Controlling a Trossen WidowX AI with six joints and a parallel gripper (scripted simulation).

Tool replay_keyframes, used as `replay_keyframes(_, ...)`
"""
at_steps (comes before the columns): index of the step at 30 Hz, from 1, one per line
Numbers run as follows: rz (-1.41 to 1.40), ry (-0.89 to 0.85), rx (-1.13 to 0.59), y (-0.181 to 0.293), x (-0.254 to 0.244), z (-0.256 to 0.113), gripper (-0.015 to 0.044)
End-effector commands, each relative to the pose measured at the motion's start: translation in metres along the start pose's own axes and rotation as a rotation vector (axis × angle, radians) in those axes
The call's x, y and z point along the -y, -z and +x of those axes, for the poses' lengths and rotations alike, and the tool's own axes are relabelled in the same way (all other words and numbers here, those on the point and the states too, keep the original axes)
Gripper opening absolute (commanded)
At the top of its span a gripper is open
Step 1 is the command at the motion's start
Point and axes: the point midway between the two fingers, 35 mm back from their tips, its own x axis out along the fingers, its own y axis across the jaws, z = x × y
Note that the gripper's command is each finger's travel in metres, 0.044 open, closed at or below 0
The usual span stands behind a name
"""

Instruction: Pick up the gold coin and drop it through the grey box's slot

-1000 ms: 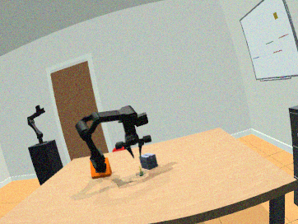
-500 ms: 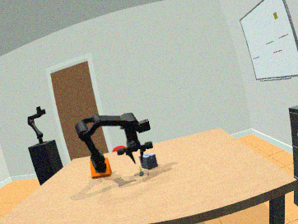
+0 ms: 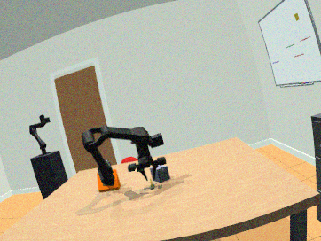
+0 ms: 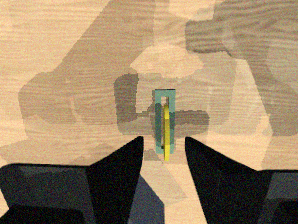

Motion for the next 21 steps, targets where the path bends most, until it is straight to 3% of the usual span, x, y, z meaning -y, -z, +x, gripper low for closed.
replay_keyframes(1, -0.003, 0.002, 0.006, -0.001, 0.001, 0.008, 0.0161)
replay_keyframes(15, -0.003, 0.002, 0.009, -0.002, 0.002, 0.027, 0.0161)
replay_keyframes(21, -0.003, 0.002, 0.009, -0.002, 0.002, 0.027, 0.0003)
